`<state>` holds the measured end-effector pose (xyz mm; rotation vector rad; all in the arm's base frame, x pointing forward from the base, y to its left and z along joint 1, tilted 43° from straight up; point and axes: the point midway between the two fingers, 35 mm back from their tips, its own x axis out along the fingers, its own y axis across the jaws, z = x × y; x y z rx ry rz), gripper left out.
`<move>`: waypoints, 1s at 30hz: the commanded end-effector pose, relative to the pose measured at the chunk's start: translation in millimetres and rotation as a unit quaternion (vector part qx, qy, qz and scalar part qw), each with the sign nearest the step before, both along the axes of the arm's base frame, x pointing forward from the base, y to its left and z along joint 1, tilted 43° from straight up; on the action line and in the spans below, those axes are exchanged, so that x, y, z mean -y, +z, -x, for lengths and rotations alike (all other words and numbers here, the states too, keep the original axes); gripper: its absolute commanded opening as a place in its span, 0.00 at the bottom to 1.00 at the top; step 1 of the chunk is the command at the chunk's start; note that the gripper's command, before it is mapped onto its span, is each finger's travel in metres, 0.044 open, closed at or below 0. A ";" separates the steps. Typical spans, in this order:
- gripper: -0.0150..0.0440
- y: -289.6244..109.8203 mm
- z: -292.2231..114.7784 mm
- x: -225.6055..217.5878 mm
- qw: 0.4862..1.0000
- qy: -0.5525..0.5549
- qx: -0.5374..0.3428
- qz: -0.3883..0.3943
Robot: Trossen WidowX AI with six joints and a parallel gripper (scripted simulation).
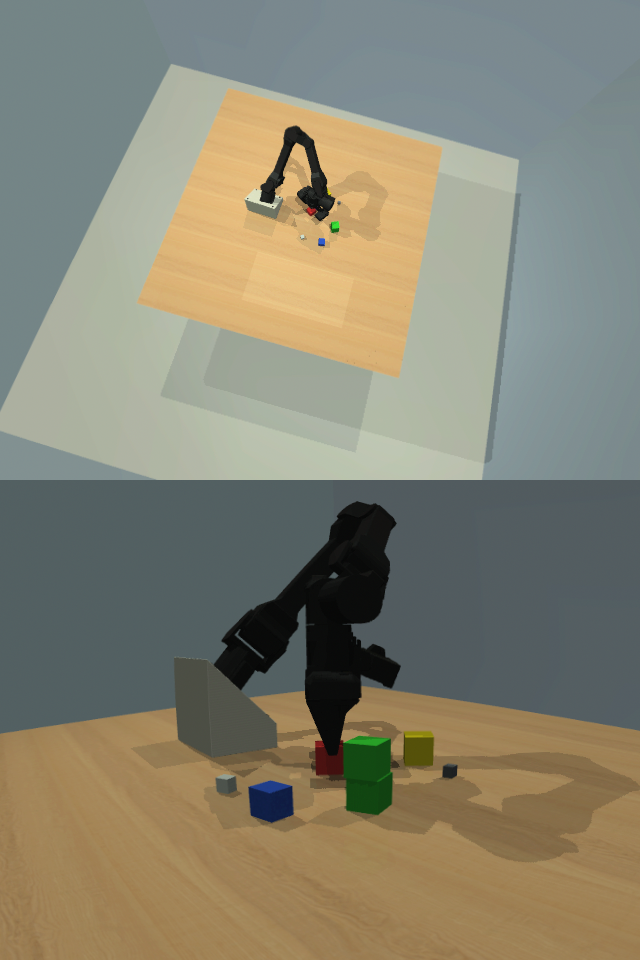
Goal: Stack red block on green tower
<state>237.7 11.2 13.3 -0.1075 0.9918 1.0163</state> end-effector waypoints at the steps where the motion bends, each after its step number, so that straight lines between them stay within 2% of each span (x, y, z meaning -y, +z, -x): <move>1: 1.00 -7.0 1.5 -6.2 1.000 0.000 -0.007 -0.005; 29: 1.00 -17.9 0.3 -17.4 1.000 0.000 -0.007 -0.007; 30: 0.96 -17.9 0.3 -17.4 1.000 0.000 -0.007 -0.007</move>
